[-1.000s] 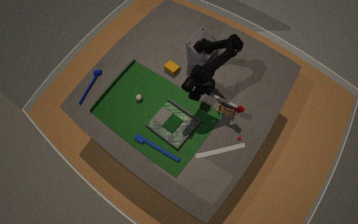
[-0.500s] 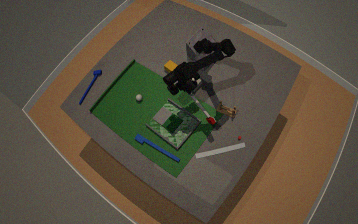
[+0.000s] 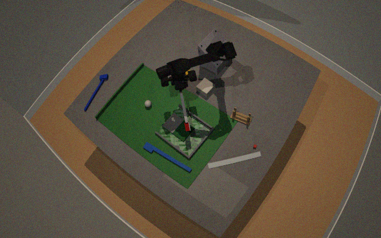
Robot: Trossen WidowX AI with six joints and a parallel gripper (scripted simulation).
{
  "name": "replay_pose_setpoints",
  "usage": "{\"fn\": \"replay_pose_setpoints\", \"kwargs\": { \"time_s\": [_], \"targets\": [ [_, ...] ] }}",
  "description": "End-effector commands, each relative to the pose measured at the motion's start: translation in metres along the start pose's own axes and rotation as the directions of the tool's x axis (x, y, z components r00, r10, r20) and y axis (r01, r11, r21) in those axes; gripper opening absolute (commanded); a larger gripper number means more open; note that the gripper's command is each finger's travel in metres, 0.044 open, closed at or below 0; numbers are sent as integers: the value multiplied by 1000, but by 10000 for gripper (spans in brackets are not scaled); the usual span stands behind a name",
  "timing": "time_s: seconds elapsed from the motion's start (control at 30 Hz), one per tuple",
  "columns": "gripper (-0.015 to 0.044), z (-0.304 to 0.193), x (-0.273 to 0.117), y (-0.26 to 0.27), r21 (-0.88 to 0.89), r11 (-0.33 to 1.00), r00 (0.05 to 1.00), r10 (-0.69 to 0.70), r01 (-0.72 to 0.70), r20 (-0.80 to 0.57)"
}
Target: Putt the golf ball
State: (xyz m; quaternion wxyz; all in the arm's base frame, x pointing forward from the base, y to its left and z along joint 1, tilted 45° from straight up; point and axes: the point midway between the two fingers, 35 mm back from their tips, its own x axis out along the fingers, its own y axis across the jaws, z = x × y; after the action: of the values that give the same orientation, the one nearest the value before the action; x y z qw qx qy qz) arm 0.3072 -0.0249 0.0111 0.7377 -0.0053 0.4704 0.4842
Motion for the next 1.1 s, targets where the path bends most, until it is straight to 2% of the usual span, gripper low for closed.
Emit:
{"fn": "replay_pose_setpoints", "kwargs": {
  "time_s": [0.0,0.33,0.73,1.07],
  "targets": [
    [0,-29,-6,-22,157,987,1000,-16,18,-15],
    [0,-95,-12,-54,443,896,999,-18,36,-45],
    [0,-179,-10,-71,726,687,998,10,34,-56],
    [0,-190,-2,-72,755,655,998,16,31,-55]
  ]
}}
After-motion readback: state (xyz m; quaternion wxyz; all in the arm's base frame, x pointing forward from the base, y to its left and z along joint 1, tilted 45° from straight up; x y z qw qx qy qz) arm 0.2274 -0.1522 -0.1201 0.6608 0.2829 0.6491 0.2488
